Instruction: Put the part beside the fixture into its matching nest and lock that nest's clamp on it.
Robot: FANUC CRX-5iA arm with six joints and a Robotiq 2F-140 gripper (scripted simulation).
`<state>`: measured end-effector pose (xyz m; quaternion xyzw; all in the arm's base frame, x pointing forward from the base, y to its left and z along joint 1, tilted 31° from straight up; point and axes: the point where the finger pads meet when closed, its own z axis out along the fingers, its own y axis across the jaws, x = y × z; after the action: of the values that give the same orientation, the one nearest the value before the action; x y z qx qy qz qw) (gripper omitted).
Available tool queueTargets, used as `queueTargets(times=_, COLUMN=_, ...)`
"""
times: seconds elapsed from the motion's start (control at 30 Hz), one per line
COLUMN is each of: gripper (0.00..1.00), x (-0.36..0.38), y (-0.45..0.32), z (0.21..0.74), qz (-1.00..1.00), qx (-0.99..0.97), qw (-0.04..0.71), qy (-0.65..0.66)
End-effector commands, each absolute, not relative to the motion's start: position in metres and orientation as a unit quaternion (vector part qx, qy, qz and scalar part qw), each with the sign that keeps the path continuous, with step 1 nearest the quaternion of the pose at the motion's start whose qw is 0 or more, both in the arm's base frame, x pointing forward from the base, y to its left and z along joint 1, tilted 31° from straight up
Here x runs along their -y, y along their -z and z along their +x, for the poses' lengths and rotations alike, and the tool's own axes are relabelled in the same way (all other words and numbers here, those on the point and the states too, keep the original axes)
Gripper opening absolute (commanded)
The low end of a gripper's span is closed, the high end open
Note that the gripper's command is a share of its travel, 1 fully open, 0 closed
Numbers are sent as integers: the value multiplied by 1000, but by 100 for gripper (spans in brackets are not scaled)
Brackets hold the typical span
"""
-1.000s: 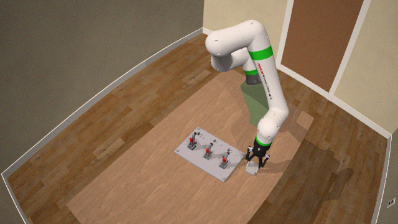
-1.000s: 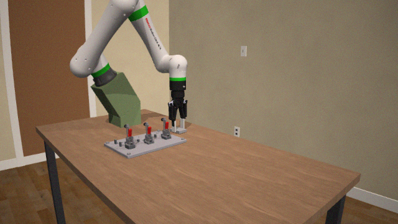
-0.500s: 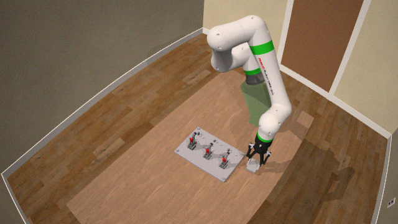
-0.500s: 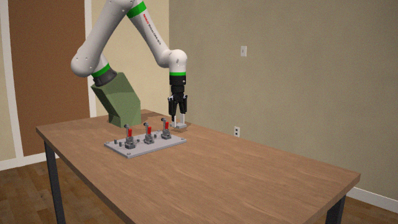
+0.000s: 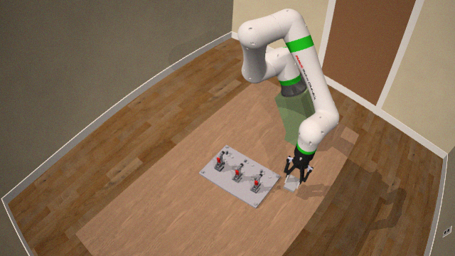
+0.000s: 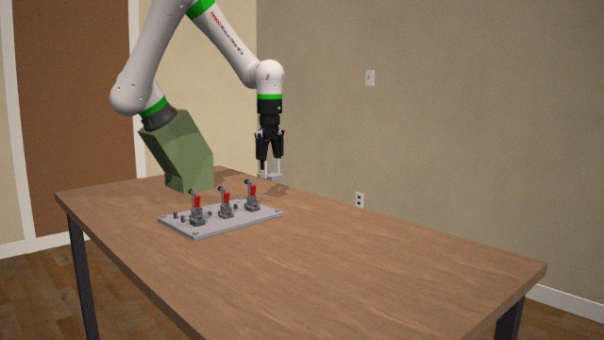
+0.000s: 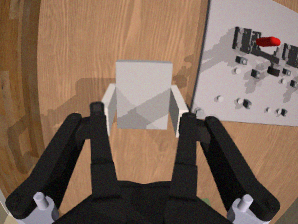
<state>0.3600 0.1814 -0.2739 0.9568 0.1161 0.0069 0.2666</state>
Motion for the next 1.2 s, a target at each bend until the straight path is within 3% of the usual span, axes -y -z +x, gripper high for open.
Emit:
queueTargets(times=0.0, gripper=0, x=-188, y=263, z=359, qz=957, qx=-116, qw=267, qy=-7)
queueTargets(times=1.17, gripper=0, x=-197, y=247, z=358, qz=958, qx=-103, qw=267, qy=-10)
